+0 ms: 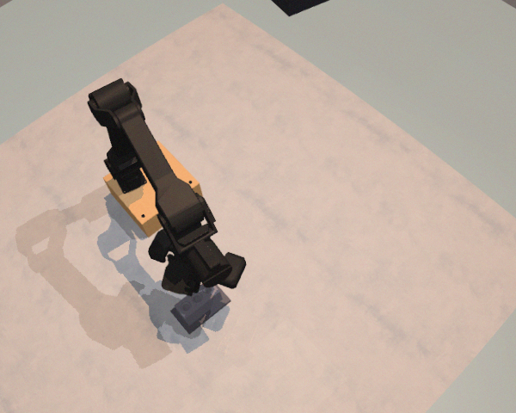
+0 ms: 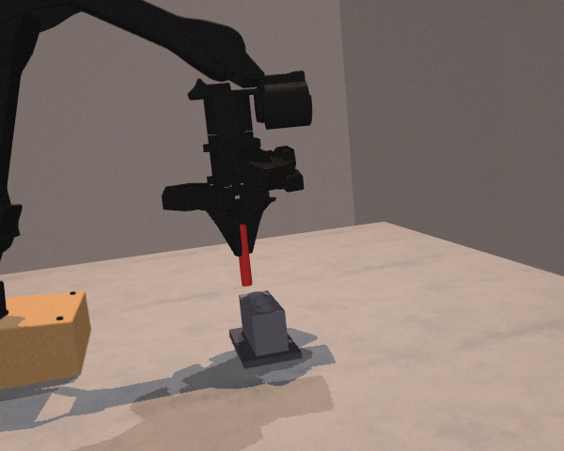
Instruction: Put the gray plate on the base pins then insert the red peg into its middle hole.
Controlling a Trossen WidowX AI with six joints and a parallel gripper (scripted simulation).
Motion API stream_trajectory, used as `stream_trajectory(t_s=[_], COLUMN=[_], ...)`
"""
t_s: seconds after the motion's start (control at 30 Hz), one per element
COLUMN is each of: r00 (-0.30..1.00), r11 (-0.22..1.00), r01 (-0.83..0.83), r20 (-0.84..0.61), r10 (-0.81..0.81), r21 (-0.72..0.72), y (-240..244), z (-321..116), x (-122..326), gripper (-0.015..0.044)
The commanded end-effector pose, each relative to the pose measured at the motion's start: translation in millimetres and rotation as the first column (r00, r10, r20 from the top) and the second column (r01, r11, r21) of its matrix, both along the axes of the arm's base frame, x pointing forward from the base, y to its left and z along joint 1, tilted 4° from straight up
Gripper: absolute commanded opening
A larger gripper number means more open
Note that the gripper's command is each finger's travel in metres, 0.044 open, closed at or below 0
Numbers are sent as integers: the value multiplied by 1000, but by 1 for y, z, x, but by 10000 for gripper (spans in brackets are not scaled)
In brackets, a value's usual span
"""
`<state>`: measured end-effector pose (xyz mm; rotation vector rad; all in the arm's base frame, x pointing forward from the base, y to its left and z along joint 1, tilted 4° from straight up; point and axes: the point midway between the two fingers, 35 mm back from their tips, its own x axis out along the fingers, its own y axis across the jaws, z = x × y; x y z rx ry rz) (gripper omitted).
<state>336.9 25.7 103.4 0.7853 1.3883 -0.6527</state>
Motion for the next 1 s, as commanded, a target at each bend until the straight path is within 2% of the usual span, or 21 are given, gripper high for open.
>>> stream_trajectory(t_s=[0.0, 0.27, 0.97], r00=[1000, 1000, 1000], r11=[1000, 1000, 1000], r01=[-6, -13, -10], r20=[-4, -4, -3], r10=[6, 13, 10], r21=[2, 1, -1], y=[-10, -32, -33], z=[-1, -1, -1], x=[4, 13, 13], gripper=[0, 0, 0])
